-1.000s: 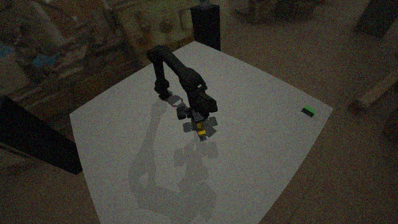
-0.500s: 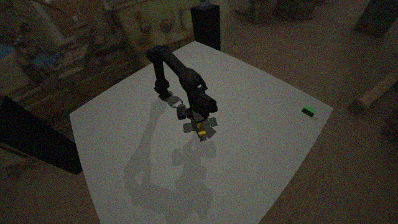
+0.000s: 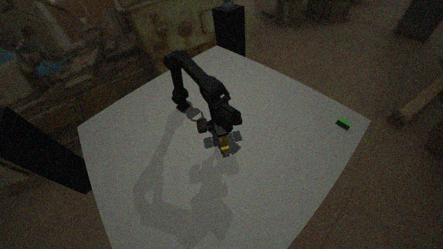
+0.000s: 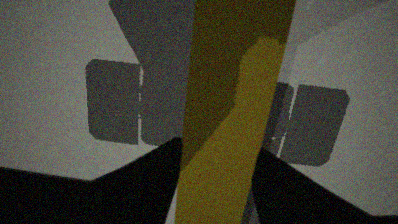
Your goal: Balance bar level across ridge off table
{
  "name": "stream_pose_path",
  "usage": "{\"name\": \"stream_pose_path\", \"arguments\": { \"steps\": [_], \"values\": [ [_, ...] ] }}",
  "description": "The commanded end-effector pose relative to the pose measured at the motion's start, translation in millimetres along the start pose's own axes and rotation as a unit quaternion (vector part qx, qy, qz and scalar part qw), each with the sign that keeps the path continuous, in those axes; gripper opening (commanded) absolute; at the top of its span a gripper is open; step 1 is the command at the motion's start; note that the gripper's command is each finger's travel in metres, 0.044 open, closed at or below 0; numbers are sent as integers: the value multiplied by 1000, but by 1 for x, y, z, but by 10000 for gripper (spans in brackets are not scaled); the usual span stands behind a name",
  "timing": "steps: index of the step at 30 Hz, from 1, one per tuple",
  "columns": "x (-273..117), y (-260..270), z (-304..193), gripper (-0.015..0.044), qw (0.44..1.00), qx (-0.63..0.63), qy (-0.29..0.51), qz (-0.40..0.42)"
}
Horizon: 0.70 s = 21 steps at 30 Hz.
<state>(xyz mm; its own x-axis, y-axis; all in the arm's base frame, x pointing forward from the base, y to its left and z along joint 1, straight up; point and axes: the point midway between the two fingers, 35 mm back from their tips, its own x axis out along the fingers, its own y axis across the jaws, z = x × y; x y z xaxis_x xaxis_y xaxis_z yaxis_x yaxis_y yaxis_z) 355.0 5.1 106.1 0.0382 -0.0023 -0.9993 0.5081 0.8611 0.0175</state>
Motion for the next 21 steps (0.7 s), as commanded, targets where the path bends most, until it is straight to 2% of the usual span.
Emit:
{"name": "stream_pose_path", "arguments": {
  "steps": [1, 21],
  "values": [
    [1, 0, -1, 0, 1000, 1, 2, 1],
    [3, 0, -1, 0, 1000, 1, 2, 1]
  ]
}}
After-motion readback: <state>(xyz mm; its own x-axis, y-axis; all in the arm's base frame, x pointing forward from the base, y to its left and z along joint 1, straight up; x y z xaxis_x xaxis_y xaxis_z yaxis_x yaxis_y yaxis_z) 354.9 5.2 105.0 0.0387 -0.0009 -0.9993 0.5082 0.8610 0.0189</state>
